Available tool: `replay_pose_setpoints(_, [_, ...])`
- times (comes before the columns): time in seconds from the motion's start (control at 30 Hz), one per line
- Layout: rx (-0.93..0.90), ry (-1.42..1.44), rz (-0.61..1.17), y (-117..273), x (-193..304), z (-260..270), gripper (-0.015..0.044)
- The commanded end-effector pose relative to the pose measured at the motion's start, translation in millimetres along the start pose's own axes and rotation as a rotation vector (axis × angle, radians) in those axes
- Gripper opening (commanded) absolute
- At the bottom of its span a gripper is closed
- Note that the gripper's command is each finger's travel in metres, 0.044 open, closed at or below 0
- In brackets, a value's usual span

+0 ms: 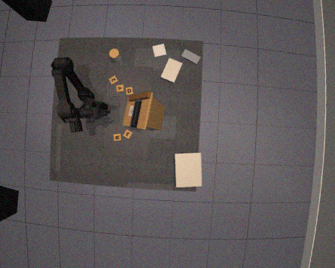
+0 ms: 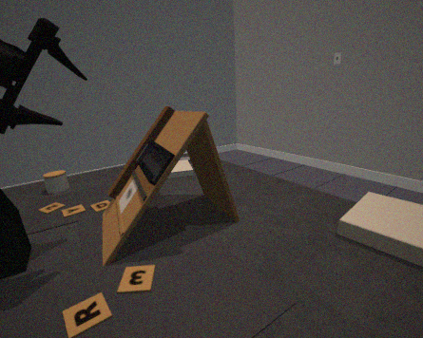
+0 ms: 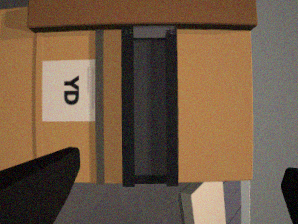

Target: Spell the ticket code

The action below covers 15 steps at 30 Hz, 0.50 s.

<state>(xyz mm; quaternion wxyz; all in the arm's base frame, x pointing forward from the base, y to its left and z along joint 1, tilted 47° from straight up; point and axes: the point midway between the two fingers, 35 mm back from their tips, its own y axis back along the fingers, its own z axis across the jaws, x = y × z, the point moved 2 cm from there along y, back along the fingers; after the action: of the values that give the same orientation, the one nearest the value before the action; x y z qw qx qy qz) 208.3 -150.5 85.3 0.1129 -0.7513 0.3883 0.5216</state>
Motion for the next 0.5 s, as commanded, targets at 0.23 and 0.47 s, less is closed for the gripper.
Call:
replay_pose_setpoints(0.23, [-0.042,0.034,-0.004,-5.9,-1.9,1.1,0.0387])
replay_pose_setpoints(0.47, [-0.375,0.341,-0.06,-77.6,-42.5,28.4,0.034])
